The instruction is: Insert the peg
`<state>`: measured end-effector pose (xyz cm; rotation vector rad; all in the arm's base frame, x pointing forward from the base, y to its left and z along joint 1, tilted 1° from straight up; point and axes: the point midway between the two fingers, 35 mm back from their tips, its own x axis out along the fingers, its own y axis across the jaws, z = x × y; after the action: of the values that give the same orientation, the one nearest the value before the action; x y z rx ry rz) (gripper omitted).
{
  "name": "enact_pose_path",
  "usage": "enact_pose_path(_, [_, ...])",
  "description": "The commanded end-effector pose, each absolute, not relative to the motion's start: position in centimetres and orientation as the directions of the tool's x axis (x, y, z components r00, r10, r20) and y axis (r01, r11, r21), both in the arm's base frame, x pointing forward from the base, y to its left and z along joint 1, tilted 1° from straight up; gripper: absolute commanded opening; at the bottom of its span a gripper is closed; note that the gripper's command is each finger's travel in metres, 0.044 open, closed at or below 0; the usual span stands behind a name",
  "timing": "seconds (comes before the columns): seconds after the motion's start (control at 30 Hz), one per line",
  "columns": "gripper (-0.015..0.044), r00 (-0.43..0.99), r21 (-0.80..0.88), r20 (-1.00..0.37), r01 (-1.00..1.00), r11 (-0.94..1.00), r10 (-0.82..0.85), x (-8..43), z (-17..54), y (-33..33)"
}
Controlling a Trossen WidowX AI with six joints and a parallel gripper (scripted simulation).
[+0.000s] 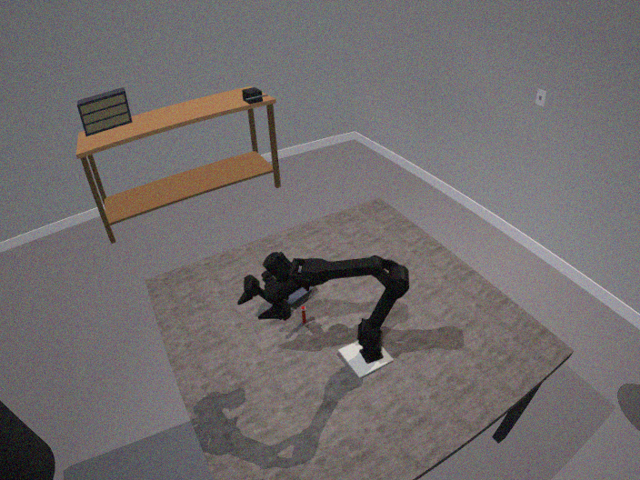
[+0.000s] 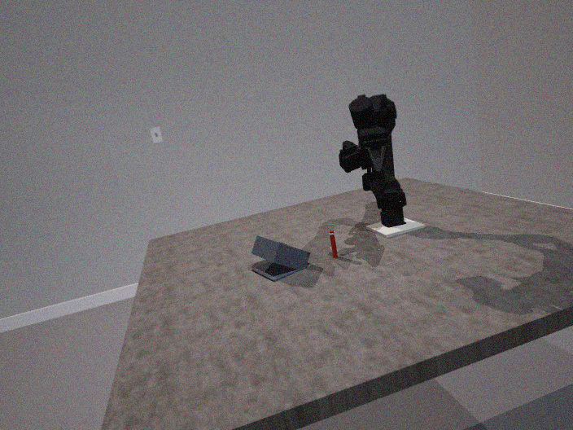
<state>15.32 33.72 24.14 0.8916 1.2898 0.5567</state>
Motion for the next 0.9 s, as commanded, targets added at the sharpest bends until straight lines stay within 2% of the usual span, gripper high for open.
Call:
enact_pose_path(0.0, [0.044, 0.252, 0.763, -0.643, 0.134, 0.632, 0.723, 17.2, 22.7, 32.7])
enact_pose_path(0.43, [0.044, 0.265, 0.524, -0.844, 0.213, 0.825, 0.467, 21.9, 17.9, 27.9])
enact_pose_path(0.87, [0.044, 0.166, 0.237, -0.967, 0.283, 0.929, 0.195, 24.5, 14.4, 21.7])
